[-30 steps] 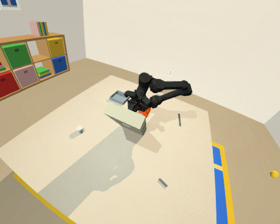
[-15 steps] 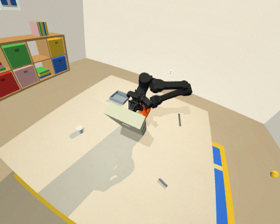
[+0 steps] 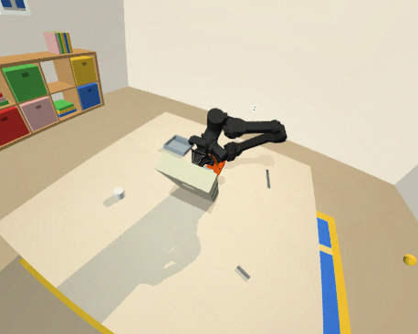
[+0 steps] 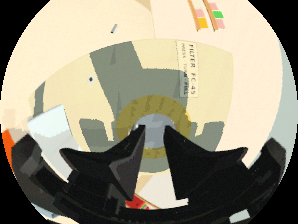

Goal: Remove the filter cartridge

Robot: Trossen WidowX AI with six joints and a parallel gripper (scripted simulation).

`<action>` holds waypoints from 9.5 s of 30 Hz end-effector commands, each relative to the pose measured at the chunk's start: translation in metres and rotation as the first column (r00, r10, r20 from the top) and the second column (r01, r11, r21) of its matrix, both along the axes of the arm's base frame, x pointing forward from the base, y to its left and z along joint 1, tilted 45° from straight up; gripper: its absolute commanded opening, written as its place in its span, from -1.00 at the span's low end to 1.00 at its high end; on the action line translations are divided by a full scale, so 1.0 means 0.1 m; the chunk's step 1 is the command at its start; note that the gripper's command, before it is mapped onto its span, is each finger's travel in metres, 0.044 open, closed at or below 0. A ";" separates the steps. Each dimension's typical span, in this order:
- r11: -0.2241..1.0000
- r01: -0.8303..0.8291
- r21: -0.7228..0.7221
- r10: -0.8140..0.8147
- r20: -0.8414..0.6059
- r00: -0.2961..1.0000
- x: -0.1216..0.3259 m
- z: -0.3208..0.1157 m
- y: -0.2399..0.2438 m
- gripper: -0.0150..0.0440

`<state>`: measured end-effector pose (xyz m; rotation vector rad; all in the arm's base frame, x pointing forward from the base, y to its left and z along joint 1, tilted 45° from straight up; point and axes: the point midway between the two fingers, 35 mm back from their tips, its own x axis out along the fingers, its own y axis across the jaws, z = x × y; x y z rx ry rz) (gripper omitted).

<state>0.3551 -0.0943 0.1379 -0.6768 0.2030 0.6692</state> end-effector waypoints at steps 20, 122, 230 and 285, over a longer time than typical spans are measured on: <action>1.000 -0.003 -0.015 0.002 -0.010 1.000 0.06 -0.04 0.04 -0.49; 1.000 -0.003 -0.015 0.002 -0.015 1.000 -0.56 0.27 -0.37 -0.13; 0.577 0.751 0.323 0.066 -0.934 0.351 -0.75 0.03 -0.19 -0.49; 0.008 0.951 -0.308 -0.026 -0.951 -0.308 -1.80 -1.38 -1.92 -0.49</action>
